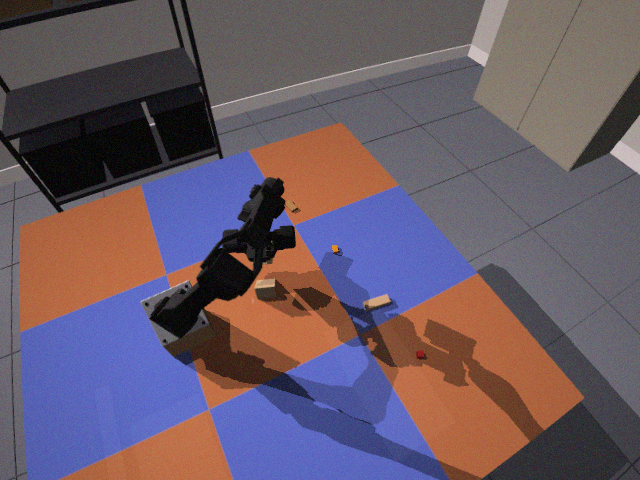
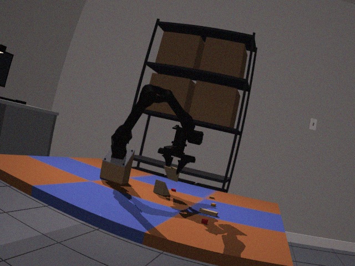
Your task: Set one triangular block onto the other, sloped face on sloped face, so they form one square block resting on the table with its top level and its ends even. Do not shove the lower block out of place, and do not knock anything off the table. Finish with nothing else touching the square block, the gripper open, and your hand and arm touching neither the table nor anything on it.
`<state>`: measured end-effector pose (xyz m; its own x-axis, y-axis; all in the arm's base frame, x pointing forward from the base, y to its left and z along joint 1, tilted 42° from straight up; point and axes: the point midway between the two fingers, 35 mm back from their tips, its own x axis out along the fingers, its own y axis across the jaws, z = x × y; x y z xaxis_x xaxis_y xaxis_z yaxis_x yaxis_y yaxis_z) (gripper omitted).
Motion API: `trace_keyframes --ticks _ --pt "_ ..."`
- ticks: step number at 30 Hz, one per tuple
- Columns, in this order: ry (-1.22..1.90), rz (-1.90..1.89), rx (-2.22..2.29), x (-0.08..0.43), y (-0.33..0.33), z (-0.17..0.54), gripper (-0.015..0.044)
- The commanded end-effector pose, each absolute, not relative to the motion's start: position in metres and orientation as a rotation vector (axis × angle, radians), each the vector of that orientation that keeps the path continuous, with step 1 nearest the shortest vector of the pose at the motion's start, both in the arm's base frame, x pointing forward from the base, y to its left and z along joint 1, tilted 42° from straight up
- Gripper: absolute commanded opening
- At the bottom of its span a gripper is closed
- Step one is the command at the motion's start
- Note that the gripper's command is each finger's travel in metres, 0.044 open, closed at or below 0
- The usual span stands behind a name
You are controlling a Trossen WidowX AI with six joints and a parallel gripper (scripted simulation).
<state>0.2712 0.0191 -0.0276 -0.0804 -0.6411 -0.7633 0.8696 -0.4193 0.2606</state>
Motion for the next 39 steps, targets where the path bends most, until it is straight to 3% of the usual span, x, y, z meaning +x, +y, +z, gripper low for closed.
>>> trace_keyframes --ticks 1,13,39 --pt "0.313 -1.723 1.035 0.267 0.006 -0.033 0.0" --pt "0.311 -1.724 1.033 0.257 -0.024 -0.05 0.0" --pt "0.298 -1.709 1.03 0.257 -0.023 -0.05 0.0"
